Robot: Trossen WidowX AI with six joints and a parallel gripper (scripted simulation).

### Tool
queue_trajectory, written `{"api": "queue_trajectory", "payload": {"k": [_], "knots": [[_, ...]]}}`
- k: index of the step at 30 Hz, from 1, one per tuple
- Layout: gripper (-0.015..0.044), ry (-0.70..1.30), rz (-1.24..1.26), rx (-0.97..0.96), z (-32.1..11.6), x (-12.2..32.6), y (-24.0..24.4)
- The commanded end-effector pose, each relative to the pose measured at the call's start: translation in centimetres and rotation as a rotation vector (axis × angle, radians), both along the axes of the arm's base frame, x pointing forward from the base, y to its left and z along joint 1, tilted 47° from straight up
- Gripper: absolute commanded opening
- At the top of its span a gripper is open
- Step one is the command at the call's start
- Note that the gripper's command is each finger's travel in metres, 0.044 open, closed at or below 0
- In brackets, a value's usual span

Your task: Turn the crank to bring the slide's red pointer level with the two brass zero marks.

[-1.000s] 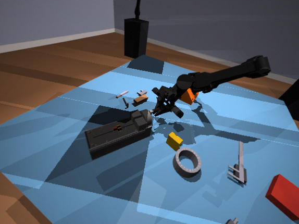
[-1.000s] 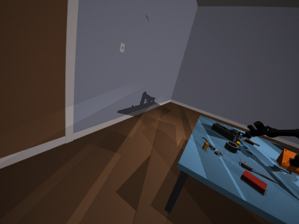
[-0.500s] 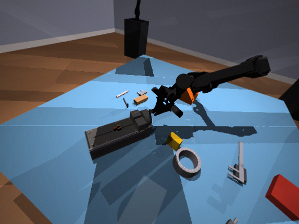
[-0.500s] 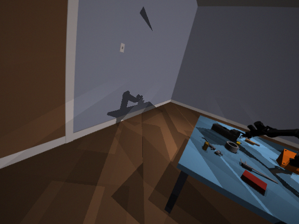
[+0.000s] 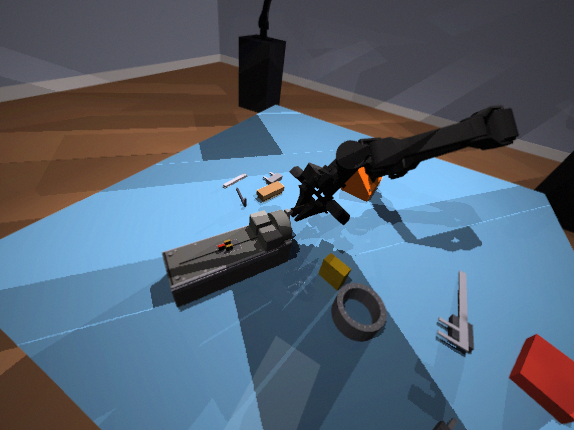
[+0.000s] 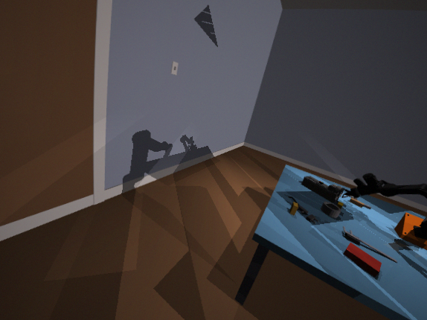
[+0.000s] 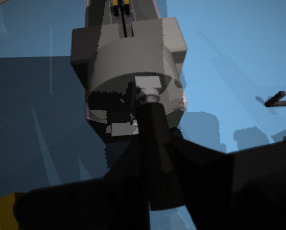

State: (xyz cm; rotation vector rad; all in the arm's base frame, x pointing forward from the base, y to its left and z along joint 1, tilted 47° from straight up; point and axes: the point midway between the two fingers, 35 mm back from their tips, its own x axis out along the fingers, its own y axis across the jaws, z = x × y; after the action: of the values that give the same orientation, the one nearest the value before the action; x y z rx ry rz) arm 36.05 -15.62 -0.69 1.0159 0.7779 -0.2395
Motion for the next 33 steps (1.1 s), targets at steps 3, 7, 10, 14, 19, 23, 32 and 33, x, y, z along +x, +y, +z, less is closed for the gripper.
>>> {"api": "queue_trajectory", "payload": {"k": [3,7,10,14,19,23,32,33], "knots": [[0.0,0.02,-0.015,-0.001,-0.8,-0.5,-0.4],[0.0,0.02,-0.015,-0.001,-1.0,-0.6,-0.4],[0.0,0.02,-0.015,-0.001,-1.1,-0.6,-0.4],[0.0,0.02,-0.015,-0.001,-1.3,-0.7,-0.4],[0.0,0.02,-0.015,-0.001,-1.6,-0.7,-0.3],[0.0,0.02,-0.015,-0.001,-1.9,-0.8,-0.3],[0.0,0.02,-0.015,-0.001,-2.5,-0.9,-0.1],[0.0,0.02,-0.015,-0.001,-2.6,-0.9,-0.1]]}}
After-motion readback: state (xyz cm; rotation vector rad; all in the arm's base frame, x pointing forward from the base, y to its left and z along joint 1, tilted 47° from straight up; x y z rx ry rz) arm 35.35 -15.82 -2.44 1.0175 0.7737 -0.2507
